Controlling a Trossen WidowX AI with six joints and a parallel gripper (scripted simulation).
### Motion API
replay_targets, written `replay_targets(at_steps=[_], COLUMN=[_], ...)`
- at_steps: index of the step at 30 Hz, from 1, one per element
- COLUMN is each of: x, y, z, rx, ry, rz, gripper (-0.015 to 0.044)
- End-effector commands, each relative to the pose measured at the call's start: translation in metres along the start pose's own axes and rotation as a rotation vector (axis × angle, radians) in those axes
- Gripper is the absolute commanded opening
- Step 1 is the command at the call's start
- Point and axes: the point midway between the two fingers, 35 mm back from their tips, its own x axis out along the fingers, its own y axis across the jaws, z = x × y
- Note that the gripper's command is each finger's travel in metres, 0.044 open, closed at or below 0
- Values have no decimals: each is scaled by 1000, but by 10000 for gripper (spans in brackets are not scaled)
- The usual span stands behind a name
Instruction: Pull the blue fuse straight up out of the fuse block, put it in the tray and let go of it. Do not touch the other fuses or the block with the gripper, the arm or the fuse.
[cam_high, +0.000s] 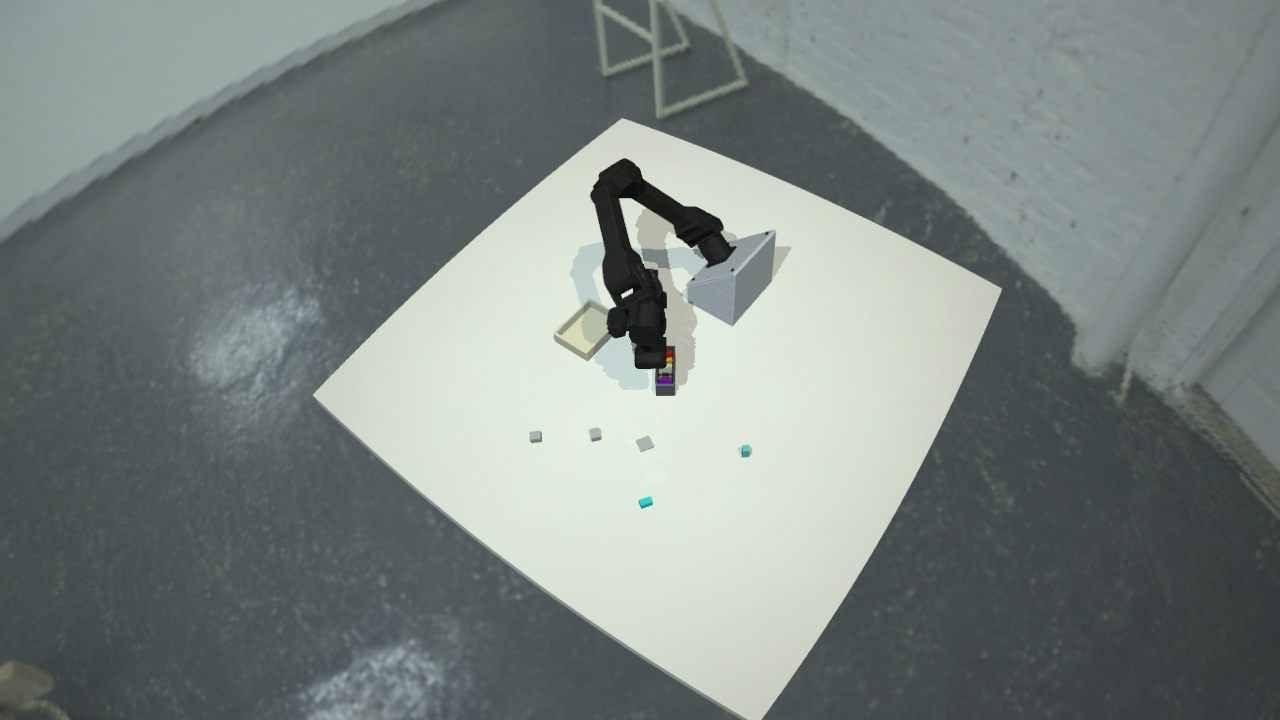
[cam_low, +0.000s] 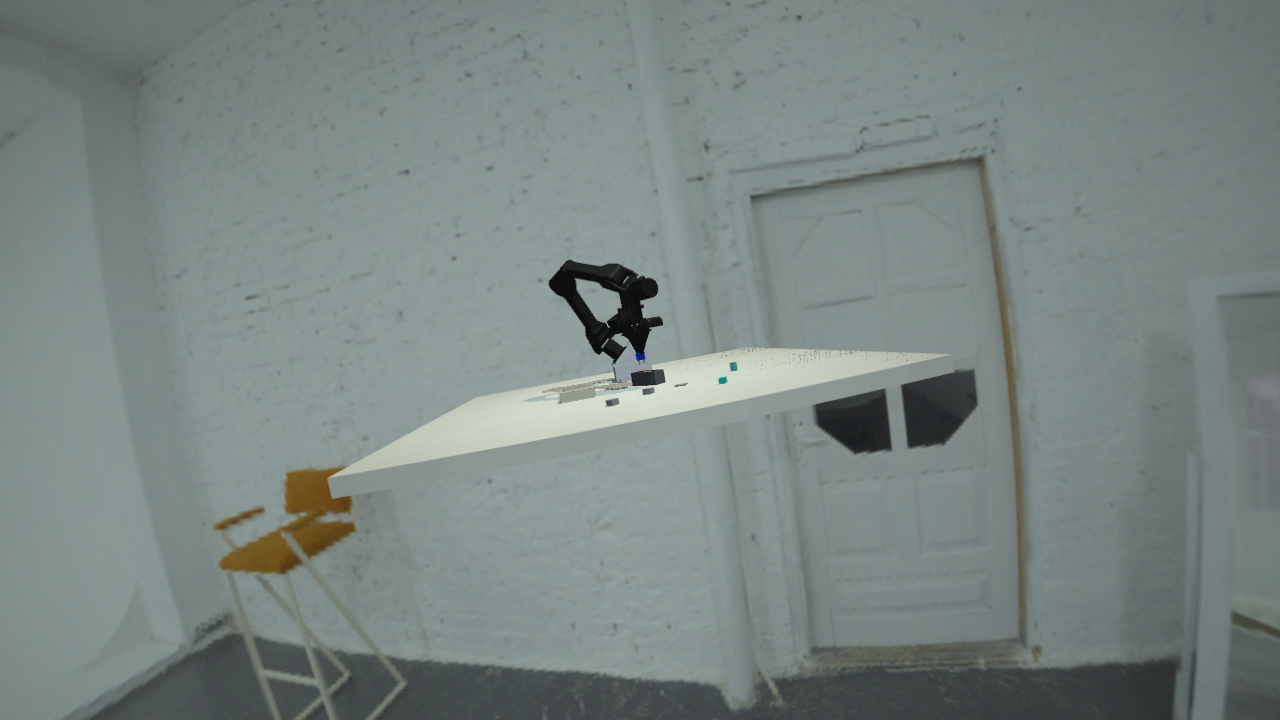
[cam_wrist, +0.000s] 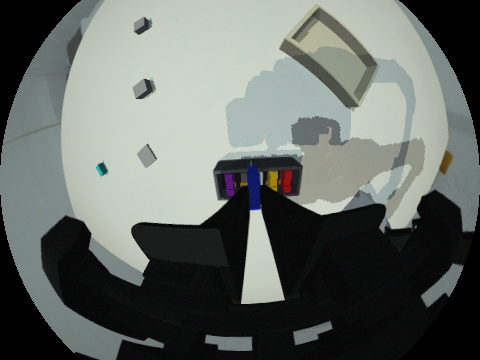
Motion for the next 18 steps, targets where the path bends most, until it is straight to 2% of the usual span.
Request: replay_targets(at_steps=[1,18], x=[-1,-2], y=[-13,-94], z=[28,128], rx=[3,4], ry=[2,-6], rz=[3,1], gripper=[0,0])
